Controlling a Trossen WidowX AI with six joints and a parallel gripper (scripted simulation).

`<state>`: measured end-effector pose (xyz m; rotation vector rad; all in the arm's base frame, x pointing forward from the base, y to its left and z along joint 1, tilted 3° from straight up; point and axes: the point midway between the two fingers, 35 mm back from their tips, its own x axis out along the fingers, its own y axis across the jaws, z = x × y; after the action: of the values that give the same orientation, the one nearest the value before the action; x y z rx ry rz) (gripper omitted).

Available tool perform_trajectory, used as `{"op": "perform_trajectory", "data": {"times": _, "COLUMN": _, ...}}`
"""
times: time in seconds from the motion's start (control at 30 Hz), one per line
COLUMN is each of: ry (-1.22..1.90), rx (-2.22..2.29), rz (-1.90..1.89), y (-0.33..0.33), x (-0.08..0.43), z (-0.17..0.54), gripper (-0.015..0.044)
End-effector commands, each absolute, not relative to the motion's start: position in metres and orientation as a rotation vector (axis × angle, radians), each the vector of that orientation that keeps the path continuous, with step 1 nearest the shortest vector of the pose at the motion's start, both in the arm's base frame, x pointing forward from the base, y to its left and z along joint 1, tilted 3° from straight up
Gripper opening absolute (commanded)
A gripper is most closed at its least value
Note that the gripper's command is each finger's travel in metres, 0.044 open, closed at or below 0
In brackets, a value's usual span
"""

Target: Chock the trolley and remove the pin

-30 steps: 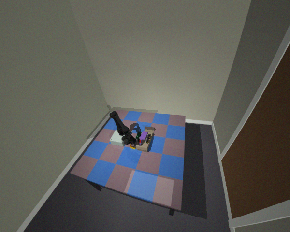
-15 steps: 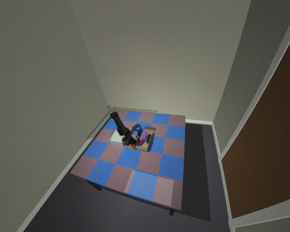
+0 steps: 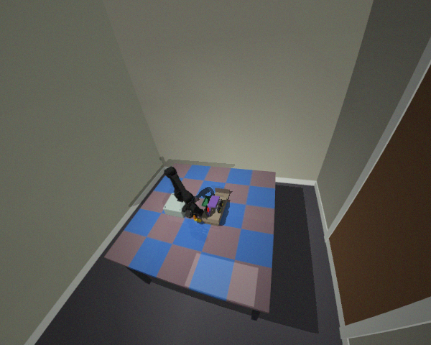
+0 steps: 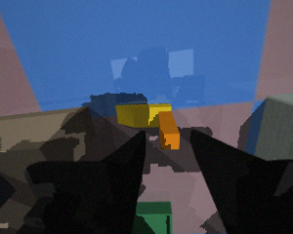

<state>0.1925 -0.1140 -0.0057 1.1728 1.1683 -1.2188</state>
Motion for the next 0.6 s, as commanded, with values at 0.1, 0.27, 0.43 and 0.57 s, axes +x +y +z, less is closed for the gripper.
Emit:
{"op": "perform_trajectory", "data": {"times": 0.1, "ry": 1.169, "rx": 1.164, "rz": -1.22, "y": -0.115, "x": 0.192, "z": -0.013, "gripper": 0.019}}
{"op": "perform_trajectory", "data": {"times": 0.27, "ry": 1.169, "rx": 1.164, "rz": -1.22, "y": -0.116, "x": 0.192, "z": -0.021, "gripper": 0.019}}
{"op": "perform_trajectory", "data": {"times": 0.43, "ry": 1.169, "rx": 1.164, "rz": -1.22, "y": -0.116, "x": 0.192, "z": -0.029, "gripper": 0.019}}
{"op": "perform_trajectory", "data": {"times": 0.57, "ry": 1.169, "rx": 1.164, "rz": -1.22, "y": -0.116, "x": 0.192, "z": -0.033, "gripper": 0.019}}
